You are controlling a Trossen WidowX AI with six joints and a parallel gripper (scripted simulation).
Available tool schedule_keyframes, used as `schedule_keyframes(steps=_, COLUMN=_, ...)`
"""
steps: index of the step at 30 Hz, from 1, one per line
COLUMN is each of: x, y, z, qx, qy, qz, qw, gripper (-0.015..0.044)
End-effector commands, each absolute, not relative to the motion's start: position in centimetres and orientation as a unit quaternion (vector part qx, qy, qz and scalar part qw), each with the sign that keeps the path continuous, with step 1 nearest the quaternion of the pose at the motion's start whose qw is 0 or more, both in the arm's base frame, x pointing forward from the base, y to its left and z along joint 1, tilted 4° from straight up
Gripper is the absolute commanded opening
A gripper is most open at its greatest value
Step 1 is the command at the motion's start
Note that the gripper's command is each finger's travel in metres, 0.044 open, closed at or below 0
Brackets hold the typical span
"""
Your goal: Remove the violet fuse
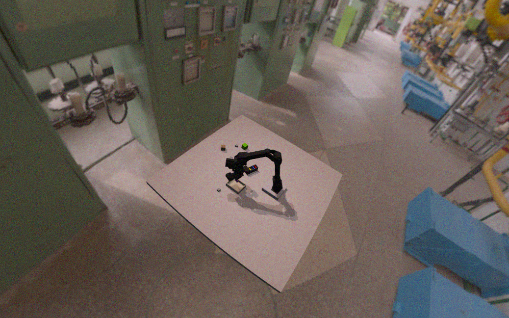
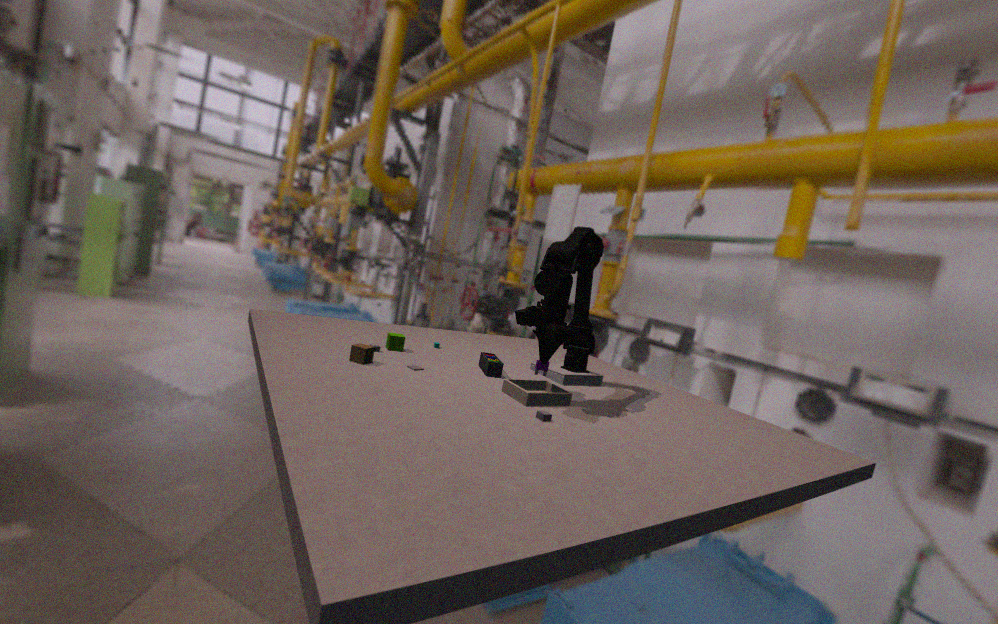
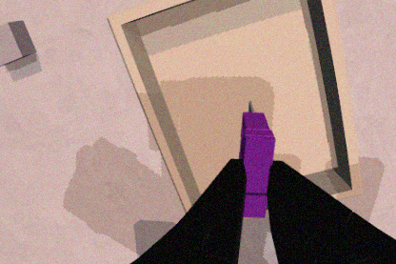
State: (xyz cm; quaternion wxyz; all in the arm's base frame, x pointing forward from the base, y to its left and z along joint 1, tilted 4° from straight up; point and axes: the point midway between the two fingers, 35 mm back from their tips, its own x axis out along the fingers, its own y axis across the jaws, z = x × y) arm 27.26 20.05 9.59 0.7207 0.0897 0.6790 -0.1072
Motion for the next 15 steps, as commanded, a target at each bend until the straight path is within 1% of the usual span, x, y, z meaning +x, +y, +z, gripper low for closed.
schedule_keyframes(steps=1, x=27.2, y=19.9, z=8.5, qx=0.088, qy=0.681, qz=-0.112, qw=0.718, gripper=0.0)
schedule_keyframes(steps=15, x=27.2, y=19.8, z=6.4, qx=0.088, qy=0.681, qz=-0.112, qw=0.718, gripper=0.0)
